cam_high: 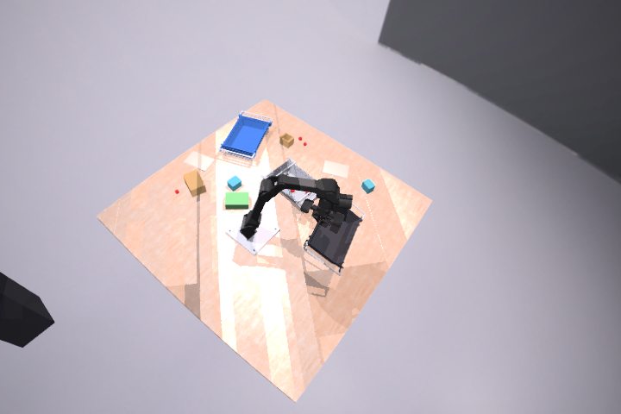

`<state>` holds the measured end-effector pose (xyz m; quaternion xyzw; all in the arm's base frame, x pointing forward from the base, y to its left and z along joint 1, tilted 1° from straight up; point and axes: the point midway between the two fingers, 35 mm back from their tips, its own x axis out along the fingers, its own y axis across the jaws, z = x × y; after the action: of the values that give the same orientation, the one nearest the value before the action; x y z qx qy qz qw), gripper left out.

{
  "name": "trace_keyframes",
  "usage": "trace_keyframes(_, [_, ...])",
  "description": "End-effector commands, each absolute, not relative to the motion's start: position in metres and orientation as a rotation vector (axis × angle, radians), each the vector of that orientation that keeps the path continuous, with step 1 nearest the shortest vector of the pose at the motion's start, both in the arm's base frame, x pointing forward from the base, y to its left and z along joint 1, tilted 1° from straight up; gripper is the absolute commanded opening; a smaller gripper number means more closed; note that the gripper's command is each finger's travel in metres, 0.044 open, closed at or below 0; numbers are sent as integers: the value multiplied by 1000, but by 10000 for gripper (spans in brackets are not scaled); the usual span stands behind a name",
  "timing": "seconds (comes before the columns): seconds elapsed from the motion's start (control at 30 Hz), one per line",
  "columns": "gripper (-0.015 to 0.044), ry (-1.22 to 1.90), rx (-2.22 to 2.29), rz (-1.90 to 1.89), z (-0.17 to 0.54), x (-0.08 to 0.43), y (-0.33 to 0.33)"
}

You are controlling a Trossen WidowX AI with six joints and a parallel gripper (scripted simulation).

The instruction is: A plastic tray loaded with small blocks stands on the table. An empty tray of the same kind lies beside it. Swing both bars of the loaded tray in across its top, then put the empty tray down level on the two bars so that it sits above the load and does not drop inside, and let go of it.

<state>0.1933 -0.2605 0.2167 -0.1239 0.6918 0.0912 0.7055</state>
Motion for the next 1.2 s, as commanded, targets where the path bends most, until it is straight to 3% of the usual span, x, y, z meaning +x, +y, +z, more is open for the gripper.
trace_keyframes(0.0, [0,1523,-334,224,224,205,-250])
trace_keyframes(1.17, [0,1448,-662,566,222,287,-146])
